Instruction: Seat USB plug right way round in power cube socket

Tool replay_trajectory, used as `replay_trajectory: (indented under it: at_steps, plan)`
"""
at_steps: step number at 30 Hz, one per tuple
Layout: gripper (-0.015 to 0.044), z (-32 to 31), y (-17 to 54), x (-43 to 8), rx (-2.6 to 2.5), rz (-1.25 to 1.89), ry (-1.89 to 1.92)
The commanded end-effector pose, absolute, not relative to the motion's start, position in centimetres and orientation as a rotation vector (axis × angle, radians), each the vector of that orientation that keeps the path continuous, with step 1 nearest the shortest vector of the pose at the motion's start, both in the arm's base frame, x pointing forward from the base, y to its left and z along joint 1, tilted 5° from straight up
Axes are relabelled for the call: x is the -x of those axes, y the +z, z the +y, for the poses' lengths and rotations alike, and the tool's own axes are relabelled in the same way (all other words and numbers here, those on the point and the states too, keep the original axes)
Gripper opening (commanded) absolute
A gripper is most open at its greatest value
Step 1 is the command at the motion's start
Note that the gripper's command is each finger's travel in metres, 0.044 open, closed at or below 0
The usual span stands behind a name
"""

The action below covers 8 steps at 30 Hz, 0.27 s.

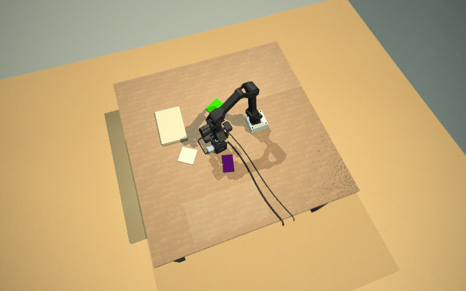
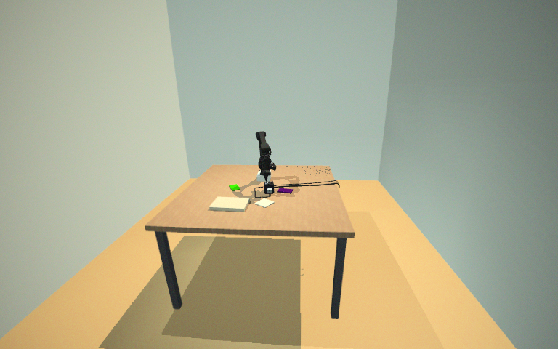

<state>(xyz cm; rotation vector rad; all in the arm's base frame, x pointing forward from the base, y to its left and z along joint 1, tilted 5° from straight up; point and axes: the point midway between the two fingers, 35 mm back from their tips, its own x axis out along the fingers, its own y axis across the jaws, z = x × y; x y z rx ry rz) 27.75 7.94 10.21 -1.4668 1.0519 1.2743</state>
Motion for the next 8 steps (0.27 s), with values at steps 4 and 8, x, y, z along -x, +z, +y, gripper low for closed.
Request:
replay_trajectory:
  at_steps: [4, 8]
  plan:
    - [0.0095, 7.98, 10.97, -27.71, 1.467, 1.049, 1.272]
    - [0.0095, 7.99, 11.37, -27.67, 1.467, 1.049, 1.272]
